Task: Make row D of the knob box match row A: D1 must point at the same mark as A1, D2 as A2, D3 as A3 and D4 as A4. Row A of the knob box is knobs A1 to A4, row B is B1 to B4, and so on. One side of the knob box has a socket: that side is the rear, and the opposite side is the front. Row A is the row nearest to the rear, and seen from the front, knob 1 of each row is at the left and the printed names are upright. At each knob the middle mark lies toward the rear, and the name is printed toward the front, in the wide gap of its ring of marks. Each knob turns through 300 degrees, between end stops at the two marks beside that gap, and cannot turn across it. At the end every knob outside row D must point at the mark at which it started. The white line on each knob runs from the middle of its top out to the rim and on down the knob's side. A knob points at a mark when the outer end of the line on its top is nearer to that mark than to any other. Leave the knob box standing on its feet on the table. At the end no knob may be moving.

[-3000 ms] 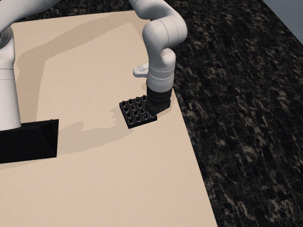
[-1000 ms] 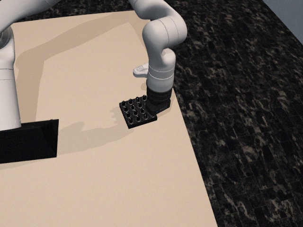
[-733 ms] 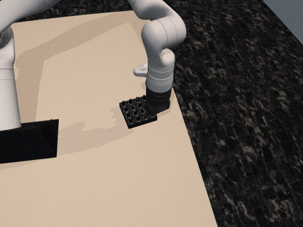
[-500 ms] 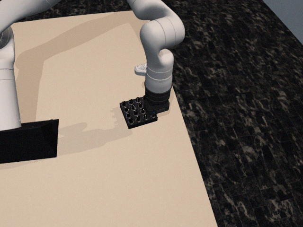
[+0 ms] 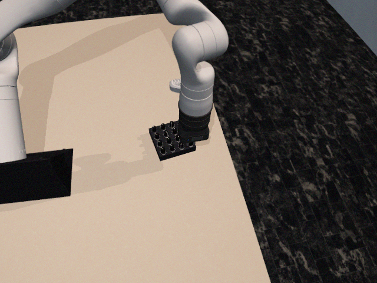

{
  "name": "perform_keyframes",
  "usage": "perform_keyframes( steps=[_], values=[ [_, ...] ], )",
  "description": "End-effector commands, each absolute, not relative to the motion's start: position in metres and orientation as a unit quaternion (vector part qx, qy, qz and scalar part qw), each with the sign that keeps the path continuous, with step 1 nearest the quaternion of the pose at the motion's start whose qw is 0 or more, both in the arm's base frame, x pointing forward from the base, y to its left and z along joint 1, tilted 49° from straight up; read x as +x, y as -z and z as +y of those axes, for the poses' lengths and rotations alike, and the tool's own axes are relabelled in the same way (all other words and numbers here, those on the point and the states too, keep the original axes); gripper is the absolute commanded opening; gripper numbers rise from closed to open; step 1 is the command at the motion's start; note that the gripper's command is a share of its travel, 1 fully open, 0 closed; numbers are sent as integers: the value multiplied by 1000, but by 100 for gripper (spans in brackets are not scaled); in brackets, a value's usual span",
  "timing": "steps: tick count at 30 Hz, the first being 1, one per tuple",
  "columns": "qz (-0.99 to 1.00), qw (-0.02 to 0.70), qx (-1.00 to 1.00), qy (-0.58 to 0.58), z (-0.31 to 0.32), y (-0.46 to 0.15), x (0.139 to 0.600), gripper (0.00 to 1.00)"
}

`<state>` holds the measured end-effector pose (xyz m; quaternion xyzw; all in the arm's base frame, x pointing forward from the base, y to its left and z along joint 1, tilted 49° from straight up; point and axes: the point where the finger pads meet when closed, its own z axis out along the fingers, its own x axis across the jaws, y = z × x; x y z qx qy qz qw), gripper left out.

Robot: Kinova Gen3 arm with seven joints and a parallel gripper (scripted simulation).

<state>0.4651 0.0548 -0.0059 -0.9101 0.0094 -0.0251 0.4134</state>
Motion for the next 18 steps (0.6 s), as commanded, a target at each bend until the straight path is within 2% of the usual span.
perform_keyframes(
  steps=[1, 13, 14, 18],
  values=[
    [17, 415, -910, 23, 56, 6, 466, 30],
    [17, 415, -910, 23, 56, 6, 466, 30],
    [17, 415, -910, 23, 56, 6, 466, 46],
    [17, 414, -910, 23, 56, 6, 466, 46]
  ],
)
